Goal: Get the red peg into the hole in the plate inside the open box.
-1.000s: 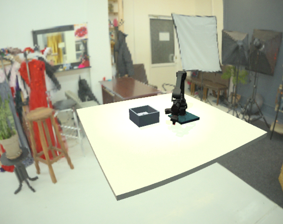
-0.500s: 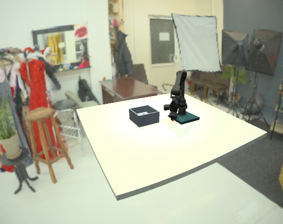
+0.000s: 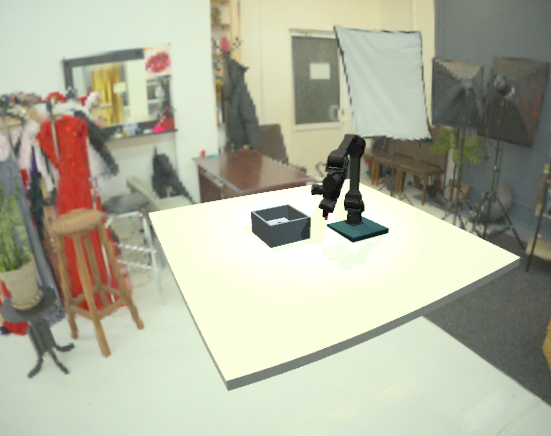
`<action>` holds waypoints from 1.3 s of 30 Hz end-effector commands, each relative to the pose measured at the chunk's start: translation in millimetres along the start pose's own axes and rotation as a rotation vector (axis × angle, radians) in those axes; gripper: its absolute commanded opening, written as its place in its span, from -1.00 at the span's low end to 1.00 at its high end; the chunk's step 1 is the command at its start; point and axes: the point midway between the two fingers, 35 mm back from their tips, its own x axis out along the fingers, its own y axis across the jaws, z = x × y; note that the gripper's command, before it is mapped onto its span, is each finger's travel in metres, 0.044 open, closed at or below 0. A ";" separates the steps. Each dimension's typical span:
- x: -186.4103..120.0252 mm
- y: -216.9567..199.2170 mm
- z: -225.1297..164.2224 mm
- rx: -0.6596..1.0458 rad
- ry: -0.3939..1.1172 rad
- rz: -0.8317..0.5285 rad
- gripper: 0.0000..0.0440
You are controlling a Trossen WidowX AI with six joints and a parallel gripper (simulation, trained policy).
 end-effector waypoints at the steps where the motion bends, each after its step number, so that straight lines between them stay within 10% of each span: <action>1: -6.3 -0.4 16.1 0.043 -0.025 0.010 -1.00; 39: 59.7 -15.9 171.3 0.244 -0.094 0.007 -0.99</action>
